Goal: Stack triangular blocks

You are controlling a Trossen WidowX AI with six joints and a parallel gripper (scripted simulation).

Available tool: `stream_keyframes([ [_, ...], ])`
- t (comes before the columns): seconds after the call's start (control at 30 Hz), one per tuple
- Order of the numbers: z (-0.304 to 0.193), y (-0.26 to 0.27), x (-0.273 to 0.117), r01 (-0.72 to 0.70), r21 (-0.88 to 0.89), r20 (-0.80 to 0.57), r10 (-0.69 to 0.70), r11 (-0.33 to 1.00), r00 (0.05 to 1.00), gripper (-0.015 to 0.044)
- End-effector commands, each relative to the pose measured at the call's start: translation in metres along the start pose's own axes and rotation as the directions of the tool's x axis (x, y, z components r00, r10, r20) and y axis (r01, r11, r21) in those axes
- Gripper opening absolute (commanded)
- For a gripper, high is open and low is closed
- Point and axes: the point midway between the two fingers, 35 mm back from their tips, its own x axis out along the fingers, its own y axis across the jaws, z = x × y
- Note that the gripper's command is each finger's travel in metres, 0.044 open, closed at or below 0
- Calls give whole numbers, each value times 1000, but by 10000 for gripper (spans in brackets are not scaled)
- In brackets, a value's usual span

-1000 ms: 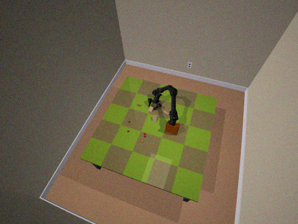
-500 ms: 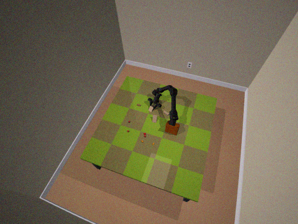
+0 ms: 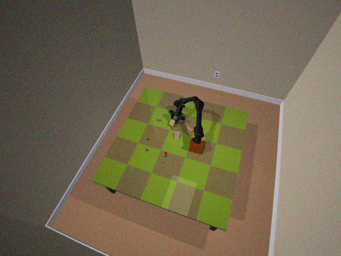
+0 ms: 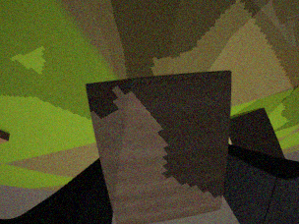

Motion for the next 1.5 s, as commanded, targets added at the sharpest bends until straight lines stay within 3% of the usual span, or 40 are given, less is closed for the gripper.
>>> stream_keyframes([
  [0.0, -15, 2, -17, -8, 1, 5, 8, 1000, 1000, 0],
  [0.3, -43, -2, -45, -9, 1, 4, 9, 1000, 1000, 0],
  [0.53, -42, -1, -41, -1, -15, 18, 1, 1000, 1000, 0],
  [0.93, -48, -6, -26, 146, -183, 345, -76, 972, 936, 0],
  [1.47, -63, -1, -33, 312, -315, 702, -2, 896, 712, 0],
])
